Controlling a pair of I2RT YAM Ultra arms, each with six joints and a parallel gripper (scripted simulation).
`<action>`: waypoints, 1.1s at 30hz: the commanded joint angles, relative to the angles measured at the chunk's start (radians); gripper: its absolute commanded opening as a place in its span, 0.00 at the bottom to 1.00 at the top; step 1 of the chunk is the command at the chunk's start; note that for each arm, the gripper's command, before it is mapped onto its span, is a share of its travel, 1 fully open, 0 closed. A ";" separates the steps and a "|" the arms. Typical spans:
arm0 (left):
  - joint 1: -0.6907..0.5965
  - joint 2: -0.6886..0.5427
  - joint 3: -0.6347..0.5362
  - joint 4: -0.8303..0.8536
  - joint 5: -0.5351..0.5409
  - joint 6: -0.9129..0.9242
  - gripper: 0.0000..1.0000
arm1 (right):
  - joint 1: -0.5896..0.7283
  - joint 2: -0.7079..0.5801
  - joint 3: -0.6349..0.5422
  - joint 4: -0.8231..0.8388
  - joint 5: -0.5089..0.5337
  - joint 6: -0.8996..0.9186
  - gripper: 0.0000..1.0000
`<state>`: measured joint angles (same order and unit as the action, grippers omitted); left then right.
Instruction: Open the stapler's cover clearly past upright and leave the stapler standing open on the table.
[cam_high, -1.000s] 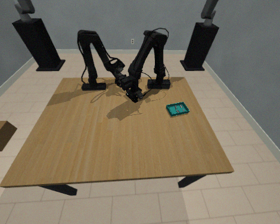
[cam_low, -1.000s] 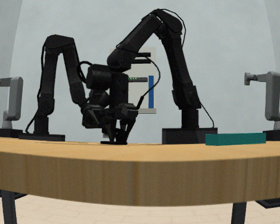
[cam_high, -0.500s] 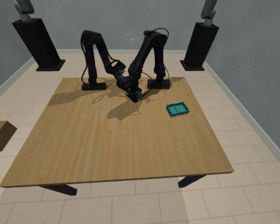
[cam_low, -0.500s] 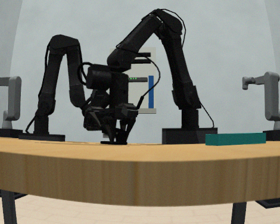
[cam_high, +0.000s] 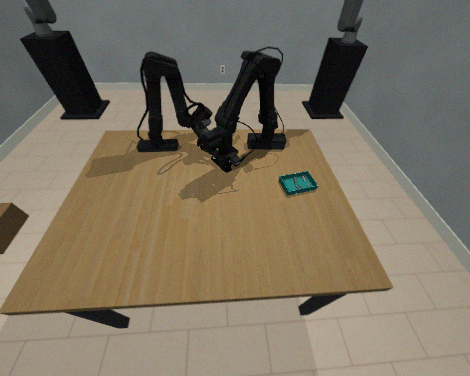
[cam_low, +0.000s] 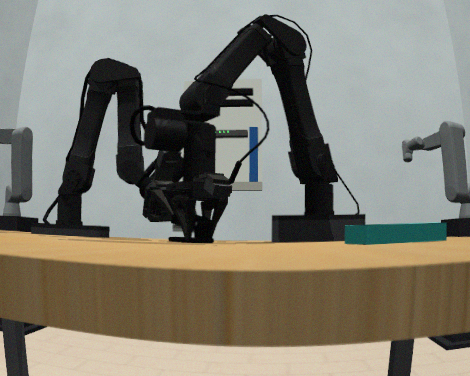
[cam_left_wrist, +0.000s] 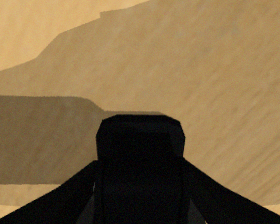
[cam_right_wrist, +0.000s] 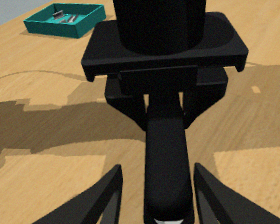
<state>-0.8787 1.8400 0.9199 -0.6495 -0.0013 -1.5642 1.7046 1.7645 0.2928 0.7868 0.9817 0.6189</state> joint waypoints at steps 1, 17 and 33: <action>0.001 -0.007 -0.005 0.005 0.001 -0.004 0.33 | -0.012 0.014 -0.015 0.028 0.004 -0.016 0.50; 0.001 -0.007 -0.005 0.005 0.001 -0.004 0.33 | -0.001 -0.017 -0.014 -0.063 0.017 -0.027 0.50; 0.001 -0.007 -0.005 0.005 0.001 -0.004 0.33 | 0.106 -0.331 0.071 -0.638 0.033 0.220 0.50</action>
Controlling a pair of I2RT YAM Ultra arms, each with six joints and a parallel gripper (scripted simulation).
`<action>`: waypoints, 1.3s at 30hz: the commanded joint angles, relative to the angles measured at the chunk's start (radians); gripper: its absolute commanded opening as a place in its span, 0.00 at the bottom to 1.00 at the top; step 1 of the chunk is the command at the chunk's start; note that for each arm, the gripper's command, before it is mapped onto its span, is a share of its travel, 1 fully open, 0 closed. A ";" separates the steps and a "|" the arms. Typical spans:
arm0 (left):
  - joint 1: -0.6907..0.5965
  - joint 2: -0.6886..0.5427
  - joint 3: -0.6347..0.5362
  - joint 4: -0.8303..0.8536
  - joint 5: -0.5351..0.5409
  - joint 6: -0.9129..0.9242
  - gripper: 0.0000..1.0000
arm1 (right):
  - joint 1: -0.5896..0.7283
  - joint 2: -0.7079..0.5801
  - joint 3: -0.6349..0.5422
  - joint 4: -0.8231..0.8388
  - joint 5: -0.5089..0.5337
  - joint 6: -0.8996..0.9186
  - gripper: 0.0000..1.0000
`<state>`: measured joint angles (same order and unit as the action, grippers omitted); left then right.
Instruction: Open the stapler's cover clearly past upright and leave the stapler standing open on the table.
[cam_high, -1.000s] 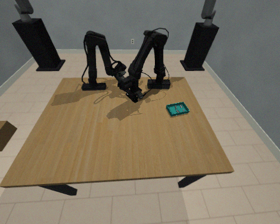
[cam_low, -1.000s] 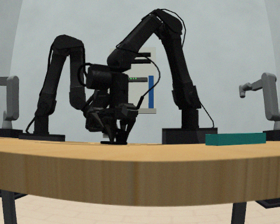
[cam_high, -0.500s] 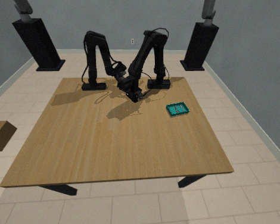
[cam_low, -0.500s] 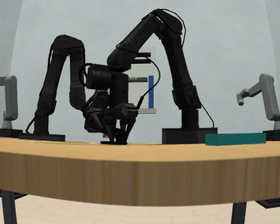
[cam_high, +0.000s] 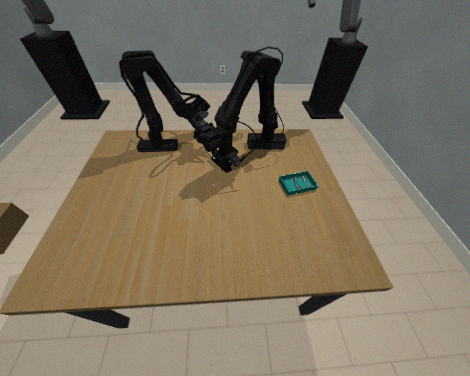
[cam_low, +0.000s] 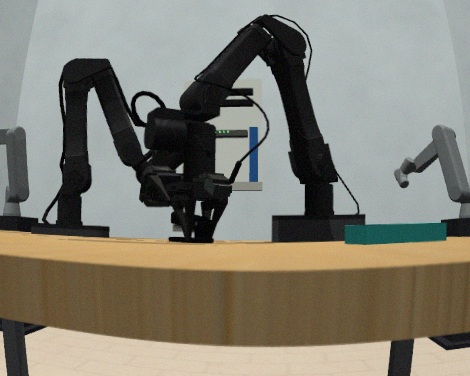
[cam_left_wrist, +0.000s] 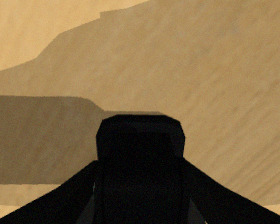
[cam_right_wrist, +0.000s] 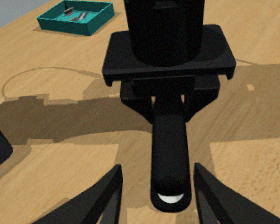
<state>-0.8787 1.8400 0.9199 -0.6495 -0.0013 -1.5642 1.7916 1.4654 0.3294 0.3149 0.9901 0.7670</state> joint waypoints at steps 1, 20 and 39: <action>0.001 -0.007 -0.005 0.005 0.001 -0.004 0.33 | 0.019 -0.032 0.035 -0.166 0.024 0.071 0.50; 0.001 -0.007 -0.005 0.005 0.001 -0.004 0.33 | 0.148 -0.101 0.102 -0.538 0.023 0.344 0.50; 0.001 -0.007 -0.005 0.005 0.001 -0.004 0.33 | 0.106 -0.071 0.126 -0.492 -0.003 0.294 0.50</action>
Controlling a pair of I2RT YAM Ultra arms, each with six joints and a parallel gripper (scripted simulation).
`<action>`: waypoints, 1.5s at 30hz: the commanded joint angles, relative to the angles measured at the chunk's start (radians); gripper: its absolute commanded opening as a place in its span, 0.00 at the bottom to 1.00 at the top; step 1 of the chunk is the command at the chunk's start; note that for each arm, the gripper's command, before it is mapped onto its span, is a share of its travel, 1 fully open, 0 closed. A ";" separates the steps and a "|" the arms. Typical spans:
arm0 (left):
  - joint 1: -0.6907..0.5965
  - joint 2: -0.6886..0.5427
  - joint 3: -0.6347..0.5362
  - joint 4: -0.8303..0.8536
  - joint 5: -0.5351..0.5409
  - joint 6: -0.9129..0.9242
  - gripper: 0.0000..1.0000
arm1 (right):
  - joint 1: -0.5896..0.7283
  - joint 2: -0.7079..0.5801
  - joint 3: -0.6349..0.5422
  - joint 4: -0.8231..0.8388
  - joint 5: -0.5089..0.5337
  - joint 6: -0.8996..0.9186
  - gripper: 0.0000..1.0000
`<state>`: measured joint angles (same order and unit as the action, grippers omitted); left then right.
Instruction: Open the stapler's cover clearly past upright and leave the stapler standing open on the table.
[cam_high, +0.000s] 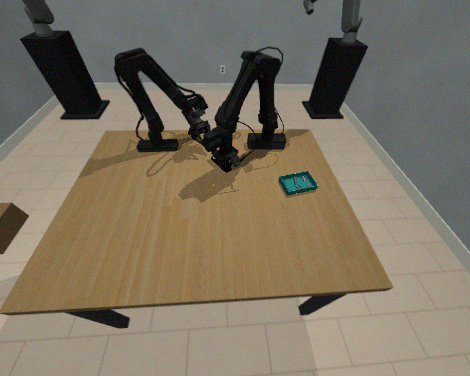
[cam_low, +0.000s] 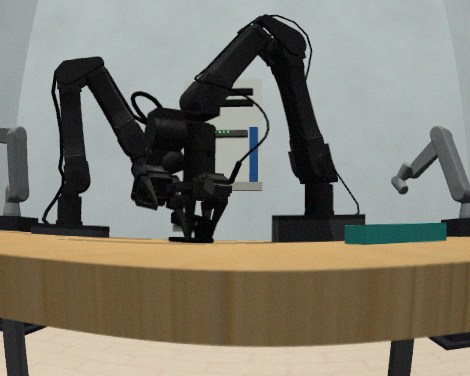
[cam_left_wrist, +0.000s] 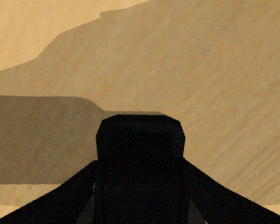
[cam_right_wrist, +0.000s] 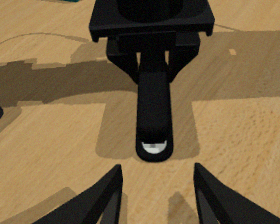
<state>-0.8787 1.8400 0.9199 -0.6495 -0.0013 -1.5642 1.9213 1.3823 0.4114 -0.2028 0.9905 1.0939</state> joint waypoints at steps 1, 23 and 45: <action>0.001 -0.007 -0.005 0.005 0.001 -0.004 0.33 | -0.031 0.016 0.046 0.037 -0.007 -0.044 0.50; 0.001 -0.007 -0.005 0.005 0.001 -0.004 0.33 | -0.158 0.104 -0.004 0.304 -0.072 -0.232 0.50; 0.001 -0.007 -0.005 0.005 0.001 -0.004 0.33 | -0.269 0.219 -0.018 0.544 -0.139 -0.373 0.50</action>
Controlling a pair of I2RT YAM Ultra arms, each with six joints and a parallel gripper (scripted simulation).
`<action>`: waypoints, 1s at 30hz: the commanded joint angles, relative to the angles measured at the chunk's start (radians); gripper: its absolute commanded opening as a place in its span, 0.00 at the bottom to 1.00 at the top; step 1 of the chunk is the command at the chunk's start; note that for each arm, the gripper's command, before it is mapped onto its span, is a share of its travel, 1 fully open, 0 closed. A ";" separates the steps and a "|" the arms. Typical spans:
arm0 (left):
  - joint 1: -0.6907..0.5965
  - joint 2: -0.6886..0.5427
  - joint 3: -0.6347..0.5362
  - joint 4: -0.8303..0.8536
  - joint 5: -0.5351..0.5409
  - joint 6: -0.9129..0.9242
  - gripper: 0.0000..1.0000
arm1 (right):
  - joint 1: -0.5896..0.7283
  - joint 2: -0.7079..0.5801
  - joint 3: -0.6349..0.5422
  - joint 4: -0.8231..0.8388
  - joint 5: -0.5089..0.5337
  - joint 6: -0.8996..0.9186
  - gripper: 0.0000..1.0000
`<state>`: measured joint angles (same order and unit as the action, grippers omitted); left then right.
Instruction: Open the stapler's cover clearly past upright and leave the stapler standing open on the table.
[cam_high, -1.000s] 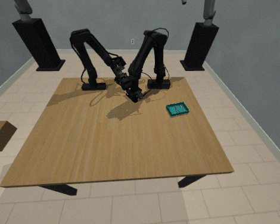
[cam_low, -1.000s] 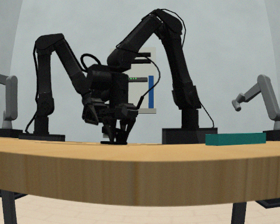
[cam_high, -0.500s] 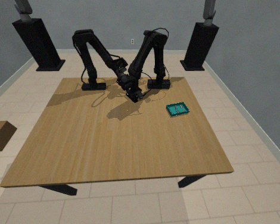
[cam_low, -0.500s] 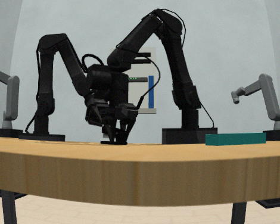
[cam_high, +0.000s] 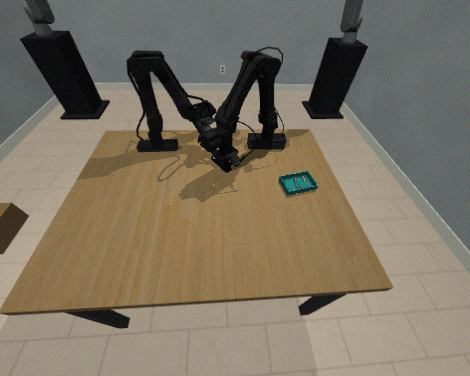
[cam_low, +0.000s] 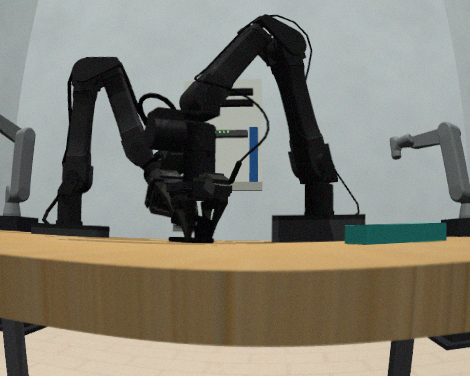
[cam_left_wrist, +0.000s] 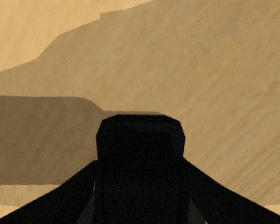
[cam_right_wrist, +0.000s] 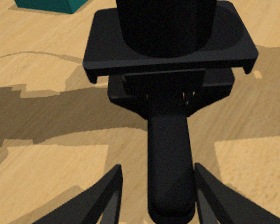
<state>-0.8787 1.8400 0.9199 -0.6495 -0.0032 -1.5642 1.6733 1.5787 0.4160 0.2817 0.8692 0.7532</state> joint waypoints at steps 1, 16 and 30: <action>0.001 -0.007 -0.005 0.005 0.003 -0.004 0.33 | -0.021 0.022 -0.022 0.059 -0.018 -0.032 0.50; 0.001 -0.007 -0.005 0.005 0.003 -0.004 0.33 | 0.005 0.002 0.026 0.106 -0.029 0.015 0.50; 0.002 -0.008 -0.004 0.003 0.004 -0.004 0.33 | 0.259 0.068 0.063 0.025 0.249 0.261 0.50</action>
<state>-0.8822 1.8400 0.9199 -0.6849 0.0166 -1.5459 1.8957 1.6157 0.4313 0.3084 1.0546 0.9436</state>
